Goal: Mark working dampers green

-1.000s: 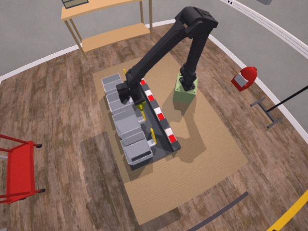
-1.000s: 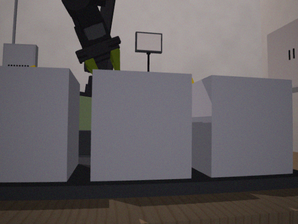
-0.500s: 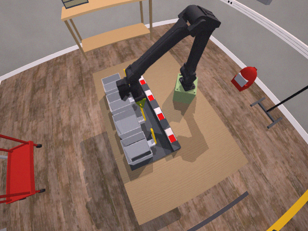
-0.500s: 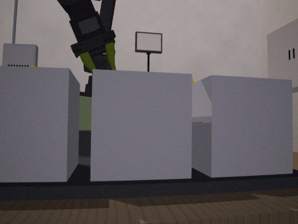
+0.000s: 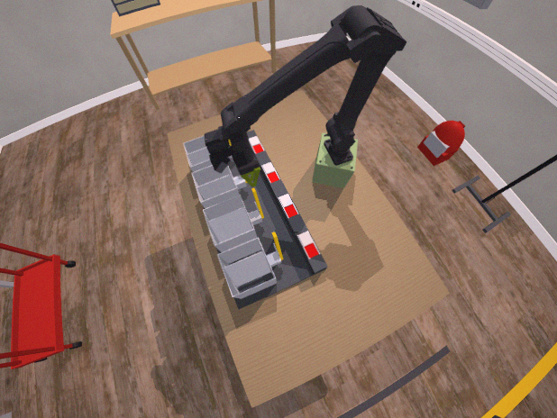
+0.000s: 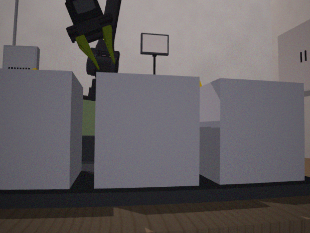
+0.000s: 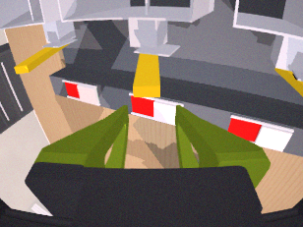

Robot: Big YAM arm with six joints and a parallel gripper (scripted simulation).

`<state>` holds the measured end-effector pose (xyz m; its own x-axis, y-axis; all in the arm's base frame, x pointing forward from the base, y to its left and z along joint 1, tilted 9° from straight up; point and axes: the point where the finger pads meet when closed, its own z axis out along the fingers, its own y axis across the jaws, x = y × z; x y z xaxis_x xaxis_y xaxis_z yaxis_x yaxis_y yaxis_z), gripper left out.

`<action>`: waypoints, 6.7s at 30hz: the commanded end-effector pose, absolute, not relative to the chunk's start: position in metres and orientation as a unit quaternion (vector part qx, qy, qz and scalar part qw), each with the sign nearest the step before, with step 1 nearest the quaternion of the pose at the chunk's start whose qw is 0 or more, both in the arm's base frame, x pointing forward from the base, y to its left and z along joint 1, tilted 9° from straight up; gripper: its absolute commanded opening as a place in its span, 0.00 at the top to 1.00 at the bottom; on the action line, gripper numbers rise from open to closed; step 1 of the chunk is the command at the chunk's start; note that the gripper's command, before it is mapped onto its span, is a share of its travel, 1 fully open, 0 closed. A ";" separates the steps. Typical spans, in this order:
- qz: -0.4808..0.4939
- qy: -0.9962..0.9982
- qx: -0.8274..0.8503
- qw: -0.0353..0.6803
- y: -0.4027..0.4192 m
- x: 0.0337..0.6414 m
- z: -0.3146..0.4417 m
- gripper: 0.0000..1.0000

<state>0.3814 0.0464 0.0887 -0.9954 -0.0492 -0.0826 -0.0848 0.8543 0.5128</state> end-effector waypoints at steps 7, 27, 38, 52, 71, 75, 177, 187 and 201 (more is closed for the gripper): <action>0.265 0.961 -0.053 0.060 0.042 0.404 0.116 0.64; 0.149 0.986 -0.041 0.053 0.093 0.471 0.142 0.64; 0.074 0.995 -0.037 0.058 0.122 0.513 0.164 0.64; 0.067 0.994 -0.034 0.073 0.123 0.518 0.181 0.64; 0.067 0.995 -0.033 0.074 0.121 0.518 0.181 0.64; 0.067 0.995 -0.033 0.074 0.121 0.518 0.181 0.64; 0.074 0.995 -0.029 0.066 0.305 0.503 0.198 0.64; 0.074 0.995 -0.029 0.066 0.305 0.503 0.198 0.64; 0.074 0.995 -0.029 0.066 0.305 0.503 0.198 0.64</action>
<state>0.4829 0.2972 0.1644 -0.9947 -0.0681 -0.0771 -0.0768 0.9903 0.1160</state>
